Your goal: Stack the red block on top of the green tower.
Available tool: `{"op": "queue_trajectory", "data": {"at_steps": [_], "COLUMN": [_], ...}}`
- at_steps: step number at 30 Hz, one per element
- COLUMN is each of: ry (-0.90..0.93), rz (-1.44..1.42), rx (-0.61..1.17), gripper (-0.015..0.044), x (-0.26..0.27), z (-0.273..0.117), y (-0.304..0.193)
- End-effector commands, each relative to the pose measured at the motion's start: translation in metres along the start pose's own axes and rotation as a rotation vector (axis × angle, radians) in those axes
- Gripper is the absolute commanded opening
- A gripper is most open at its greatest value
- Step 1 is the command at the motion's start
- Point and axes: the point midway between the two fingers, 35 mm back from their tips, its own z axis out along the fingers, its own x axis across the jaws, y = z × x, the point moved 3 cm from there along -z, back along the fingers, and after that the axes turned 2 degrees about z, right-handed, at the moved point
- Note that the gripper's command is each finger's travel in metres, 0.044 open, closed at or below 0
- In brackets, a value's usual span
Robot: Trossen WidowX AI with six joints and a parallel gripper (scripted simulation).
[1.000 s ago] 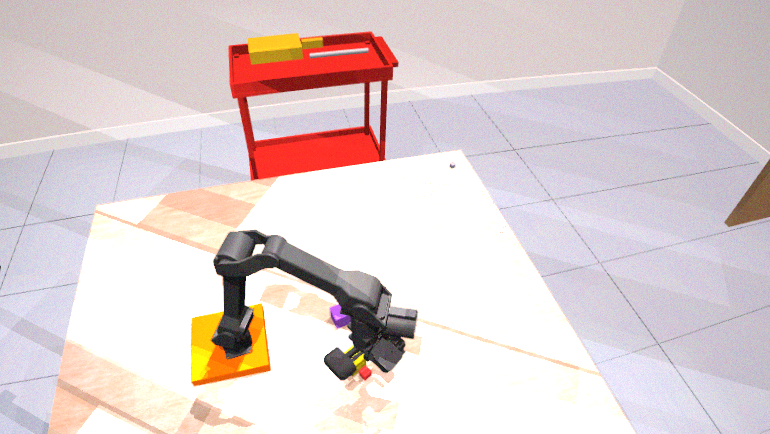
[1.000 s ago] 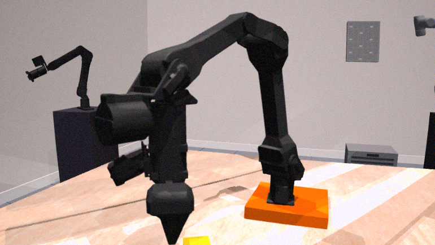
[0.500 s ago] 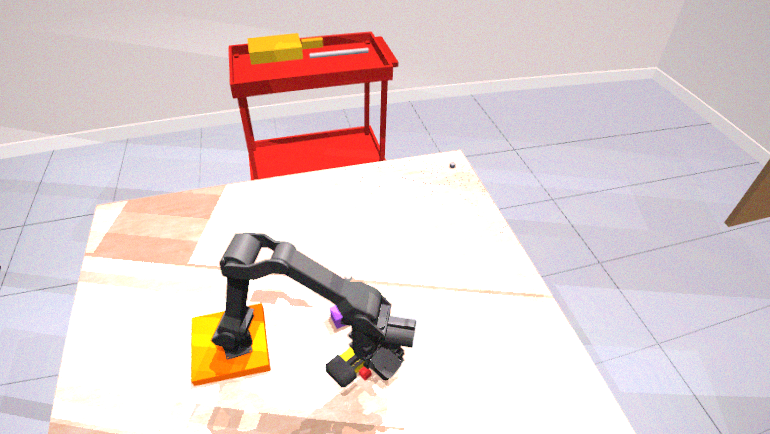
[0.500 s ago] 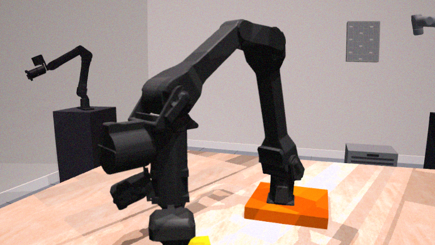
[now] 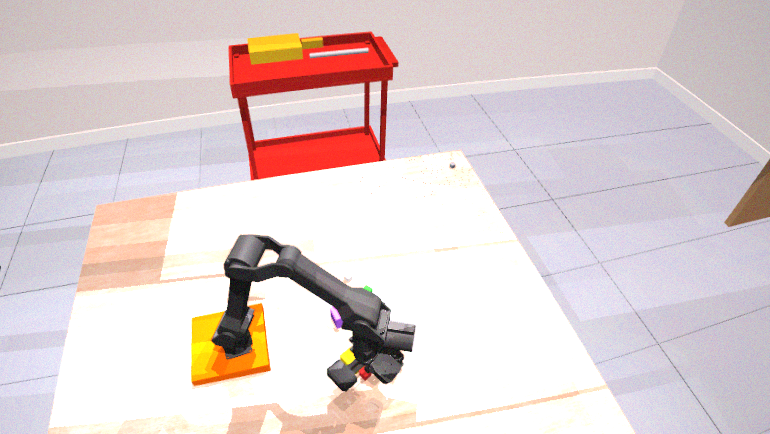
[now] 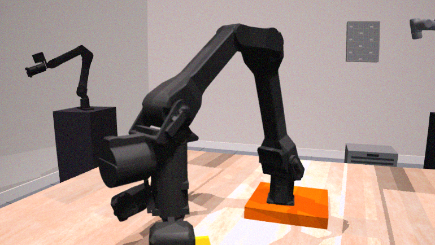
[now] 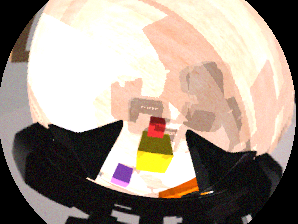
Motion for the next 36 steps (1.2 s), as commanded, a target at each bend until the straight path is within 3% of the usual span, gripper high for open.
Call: {"op": "queue_trajectory", "data": {"at_steps": [1,22,34,36], "ry": [-0.01,-0.008,-0.008,-0.008], "rz": [0.006,0.0,0.0,0.0], "rx": [0.01,0.01,0.01,0.01], "gripper": [0.044,0.044,0.0125,0.0112], "x": [-0.0016,-0.0018,-0.0018,-0.0018], "z": [0.0095,0.0108,0.0108,0.0108], "y": [-0.0019,-0.0021,-0.0021,-0.0021]}}
